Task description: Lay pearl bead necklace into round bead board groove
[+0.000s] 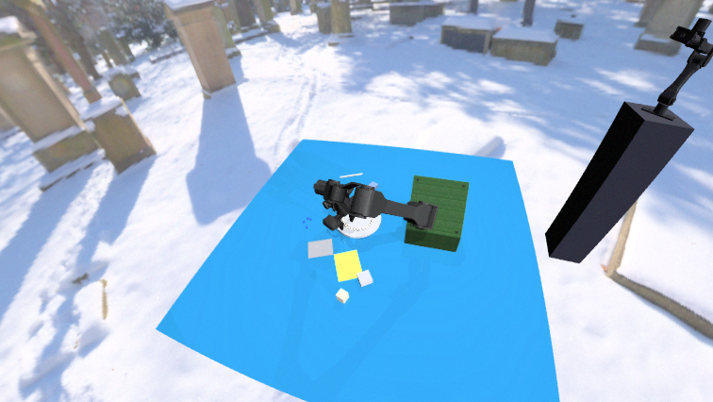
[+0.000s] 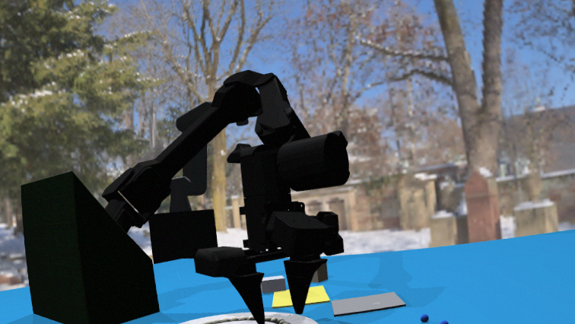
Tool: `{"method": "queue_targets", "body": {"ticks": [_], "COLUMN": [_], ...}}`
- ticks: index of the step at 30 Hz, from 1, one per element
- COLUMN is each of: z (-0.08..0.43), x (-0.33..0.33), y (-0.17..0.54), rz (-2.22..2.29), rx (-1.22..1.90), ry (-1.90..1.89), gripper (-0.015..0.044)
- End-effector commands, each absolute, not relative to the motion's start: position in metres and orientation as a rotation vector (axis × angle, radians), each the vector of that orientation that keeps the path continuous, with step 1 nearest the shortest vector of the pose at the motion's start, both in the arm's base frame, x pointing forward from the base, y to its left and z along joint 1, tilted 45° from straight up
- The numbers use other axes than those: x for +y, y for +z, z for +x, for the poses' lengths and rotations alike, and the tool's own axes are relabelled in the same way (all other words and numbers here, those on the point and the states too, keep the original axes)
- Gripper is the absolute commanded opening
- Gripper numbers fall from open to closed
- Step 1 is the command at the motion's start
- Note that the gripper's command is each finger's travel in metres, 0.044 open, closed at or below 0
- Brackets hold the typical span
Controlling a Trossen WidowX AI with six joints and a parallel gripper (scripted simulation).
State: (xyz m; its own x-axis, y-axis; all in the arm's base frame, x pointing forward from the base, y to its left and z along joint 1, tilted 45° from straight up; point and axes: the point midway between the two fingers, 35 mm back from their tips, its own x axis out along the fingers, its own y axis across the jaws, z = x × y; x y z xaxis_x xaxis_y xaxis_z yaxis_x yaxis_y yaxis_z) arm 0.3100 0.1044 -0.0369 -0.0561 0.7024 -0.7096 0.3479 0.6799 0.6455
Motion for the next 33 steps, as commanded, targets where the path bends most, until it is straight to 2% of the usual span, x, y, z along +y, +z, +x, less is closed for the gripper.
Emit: {"method": "queue_targets", "body": {"ticks": [1, 3, 33], "z": [0.3100, 0.3093, 0.3095], "x": [0.1019, 0.1033, 0.1010], "y": [-0.0338, -0.0360, -0.0338], "rz": [0.871, 0.868, 0.872], "rx": [1.662, 1.665, 1.662], "ry": [0.360, 0.356, 0.360], "gripper": [0.0394, 0.0440, 0.0440]}}
